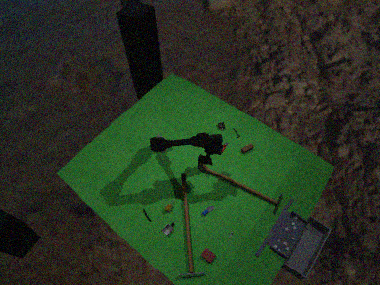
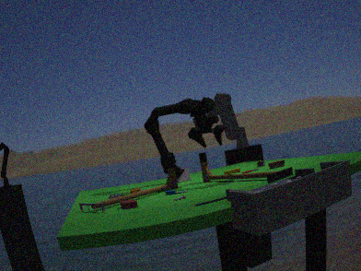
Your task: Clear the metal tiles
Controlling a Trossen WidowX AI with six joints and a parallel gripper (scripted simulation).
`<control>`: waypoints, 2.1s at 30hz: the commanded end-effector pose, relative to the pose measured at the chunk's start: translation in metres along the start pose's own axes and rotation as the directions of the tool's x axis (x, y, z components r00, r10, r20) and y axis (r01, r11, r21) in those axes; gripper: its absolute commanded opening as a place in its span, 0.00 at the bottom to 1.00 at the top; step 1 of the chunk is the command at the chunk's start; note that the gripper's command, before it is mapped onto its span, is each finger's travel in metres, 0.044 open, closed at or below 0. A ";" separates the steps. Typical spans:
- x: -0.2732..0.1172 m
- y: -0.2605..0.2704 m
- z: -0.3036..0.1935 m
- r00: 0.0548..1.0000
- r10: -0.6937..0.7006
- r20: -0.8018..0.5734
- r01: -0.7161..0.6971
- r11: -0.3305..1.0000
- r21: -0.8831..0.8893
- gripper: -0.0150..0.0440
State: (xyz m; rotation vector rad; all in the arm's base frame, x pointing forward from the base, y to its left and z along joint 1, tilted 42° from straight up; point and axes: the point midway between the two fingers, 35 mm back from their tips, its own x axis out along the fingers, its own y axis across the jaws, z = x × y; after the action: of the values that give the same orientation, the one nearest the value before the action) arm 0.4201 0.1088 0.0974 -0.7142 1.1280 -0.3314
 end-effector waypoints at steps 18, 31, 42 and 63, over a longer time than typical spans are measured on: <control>-0.043 -0.002 -0.045 0.996 -0.017 0.093 0.014 0.999 0.035 1.00; -0.061 -0.004 -0.076 0.989 -0.023 0.148 0.015 0.998 0.055 1.00; -0.071 -0.004 -0.103 0.981 -0.025 0.192 0.011 0.997 0.071 1.00; -0.036 -0.003 -0.125 0.979 -0.026 0.202 0.011 0.997 0.075 1.00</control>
State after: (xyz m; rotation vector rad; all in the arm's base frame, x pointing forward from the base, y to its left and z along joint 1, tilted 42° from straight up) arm 0.2936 0.0882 0.1008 -0.6760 0.9123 -0.3120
